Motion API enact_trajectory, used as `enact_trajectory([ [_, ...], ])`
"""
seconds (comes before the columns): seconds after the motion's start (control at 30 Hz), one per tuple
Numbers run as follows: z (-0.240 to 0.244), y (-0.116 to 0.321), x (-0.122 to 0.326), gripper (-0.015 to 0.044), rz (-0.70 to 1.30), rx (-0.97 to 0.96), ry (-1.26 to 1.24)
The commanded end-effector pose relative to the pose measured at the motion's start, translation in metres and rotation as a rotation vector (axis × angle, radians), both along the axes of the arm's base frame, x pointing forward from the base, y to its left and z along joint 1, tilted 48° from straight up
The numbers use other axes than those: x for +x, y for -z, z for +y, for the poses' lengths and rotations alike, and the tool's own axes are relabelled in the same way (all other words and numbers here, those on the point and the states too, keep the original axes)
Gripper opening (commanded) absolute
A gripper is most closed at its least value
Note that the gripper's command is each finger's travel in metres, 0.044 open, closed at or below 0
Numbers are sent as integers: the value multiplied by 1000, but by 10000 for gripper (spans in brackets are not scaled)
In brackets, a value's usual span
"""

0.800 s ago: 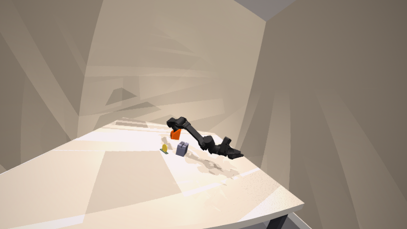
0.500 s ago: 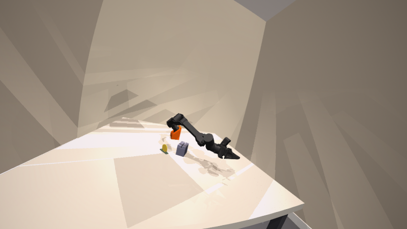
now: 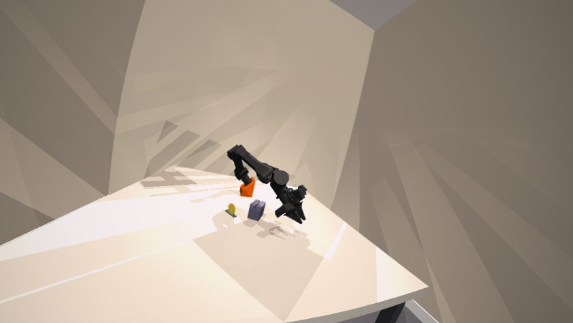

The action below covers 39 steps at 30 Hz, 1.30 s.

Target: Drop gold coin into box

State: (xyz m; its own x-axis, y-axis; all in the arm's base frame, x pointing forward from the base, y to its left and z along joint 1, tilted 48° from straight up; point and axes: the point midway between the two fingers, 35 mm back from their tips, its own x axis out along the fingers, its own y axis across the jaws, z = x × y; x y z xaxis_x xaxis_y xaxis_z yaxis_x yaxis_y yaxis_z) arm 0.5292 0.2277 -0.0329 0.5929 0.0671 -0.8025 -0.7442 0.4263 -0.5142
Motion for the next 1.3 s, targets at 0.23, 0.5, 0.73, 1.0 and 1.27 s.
enact_trajectory([
  [0.23, -103, -80, -102, 161, 218, -322, 373],
  [0.5, -169, -149, -181, 161, 270, -572, 541],
  [0.73, -189, -174, -209, 161, 272, -681, 590],
  [1.0, -209, -156, -204, 161, 271, -681, 590],
  [1.27, -225, -143, -200, 161, 270, -682, 591],
])
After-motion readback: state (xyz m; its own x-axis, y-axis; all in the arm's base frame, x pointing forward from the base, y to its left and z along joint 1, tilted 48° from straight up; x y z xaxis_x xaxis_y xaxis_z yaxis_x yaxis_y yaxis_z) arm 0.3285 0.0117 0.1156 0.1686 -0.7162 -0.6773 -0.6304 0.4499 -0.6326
